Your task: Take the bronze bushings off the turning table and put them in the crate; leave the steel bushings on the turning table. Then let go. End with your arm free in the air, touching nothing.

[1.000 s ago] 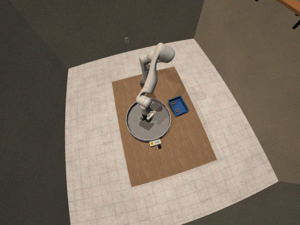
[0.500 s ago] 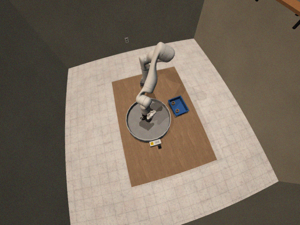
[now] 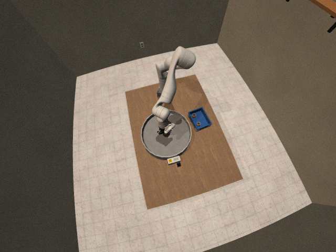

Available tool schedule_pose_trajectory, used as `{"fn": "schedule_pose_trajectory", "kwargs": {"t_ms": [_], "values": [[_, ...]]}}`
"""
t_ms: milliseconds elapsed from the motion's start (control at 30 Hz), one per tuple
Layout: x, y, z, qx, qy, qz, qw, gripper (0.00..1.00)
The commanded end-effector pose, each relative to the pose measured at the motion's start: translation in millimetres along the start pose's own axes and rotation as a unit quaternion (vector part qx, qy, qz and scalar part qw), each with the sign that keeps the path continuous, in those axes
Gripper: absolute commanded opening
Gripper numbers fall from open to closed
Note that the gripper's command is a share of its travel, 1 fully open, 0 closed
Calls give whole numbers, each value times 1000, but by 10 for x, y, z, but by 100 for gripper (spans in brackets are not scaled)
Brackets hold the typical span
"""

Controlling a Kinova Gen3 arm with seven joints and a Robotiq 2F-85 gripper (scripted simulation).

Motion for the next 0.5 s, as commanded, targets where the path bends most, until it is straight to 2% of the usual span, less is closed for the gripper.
{"fn": "schedule_pose_trajectory", "kwargs": {"t_ms": [0, 467], "values": [[3, 3, -9, -1, 1, 0, 1000, 16], [2, 3, -58, -1, 1, 0, 1000, 16]]}}
Point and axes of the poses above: the point where the finger pads meet when closed, its own z axis out along the fingers, its own y axis across the jaws, x = y × z, the point moved 9 cm from there along -z, back along the fingers, and after that the axes turned 5 degrees about -z, right-handed, at the moved point
